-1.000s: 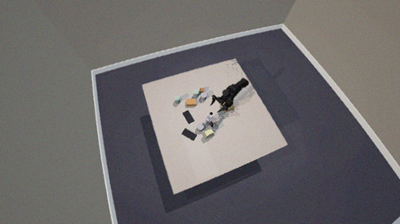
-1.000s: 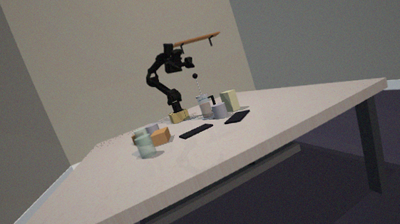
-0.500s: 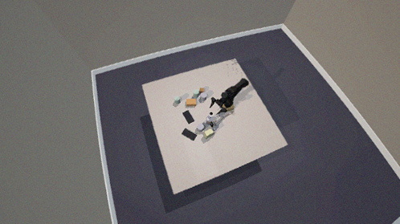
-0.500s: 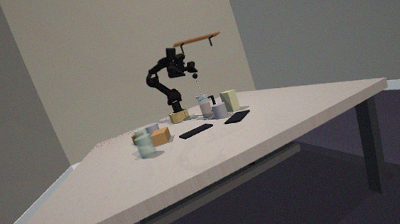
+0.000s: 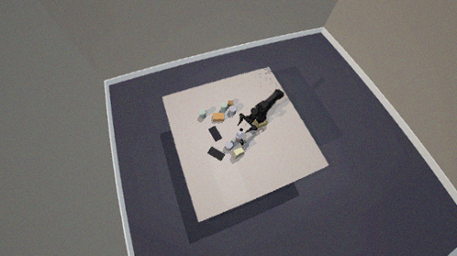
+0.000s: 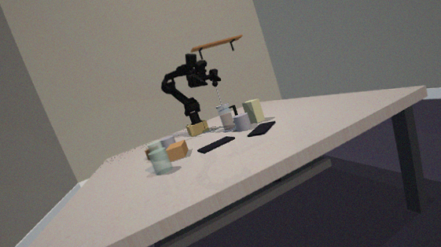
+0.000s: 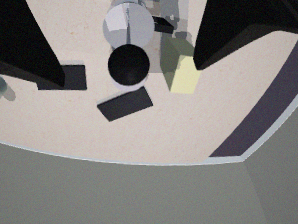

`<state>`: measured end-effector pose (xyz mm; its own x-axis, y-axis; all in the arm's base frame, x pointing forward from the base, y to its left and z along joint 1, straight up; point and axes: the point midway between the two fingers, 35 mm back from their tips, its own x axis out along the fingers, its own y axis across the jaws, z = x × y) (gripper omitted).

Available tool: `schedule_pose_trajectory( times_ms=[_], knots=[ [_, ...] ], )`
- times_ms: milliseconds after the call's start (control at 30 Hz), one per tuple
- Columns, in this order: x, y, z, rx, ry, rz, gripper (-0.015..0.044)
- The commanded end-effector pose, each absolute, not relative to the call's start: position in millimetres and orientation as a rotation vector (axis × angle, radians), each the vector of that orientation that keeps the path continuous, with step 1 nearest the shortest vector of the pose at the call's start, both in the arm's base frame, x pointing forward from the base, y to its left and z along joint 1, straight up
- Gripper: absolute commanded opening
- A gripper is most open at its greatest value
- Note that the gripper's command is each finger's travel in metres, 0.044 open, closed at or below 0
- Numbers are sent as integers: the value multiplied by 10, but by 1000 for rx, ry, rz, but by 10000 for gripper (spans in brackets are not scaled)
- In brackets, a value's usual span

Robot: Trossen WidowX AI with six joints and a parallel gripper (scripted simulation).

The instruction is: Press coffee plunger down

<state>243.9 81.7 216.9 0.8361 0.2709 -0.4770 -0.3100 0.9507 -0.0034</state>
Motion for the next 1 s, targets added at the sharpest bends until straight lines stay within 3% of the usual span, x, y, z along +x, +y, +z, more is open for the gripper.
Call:
schedule_pose_trajectory(
  times_ms=[0,100,500,967],
  knots=[
    [2493,839,2107,-86,499,312,440],
    [2510,845,2094,-86,498,312,440],
    [2510,845,2094,-86,498,312,125],
    [2519,848,2055,-86,498,312,116]
  ],
)
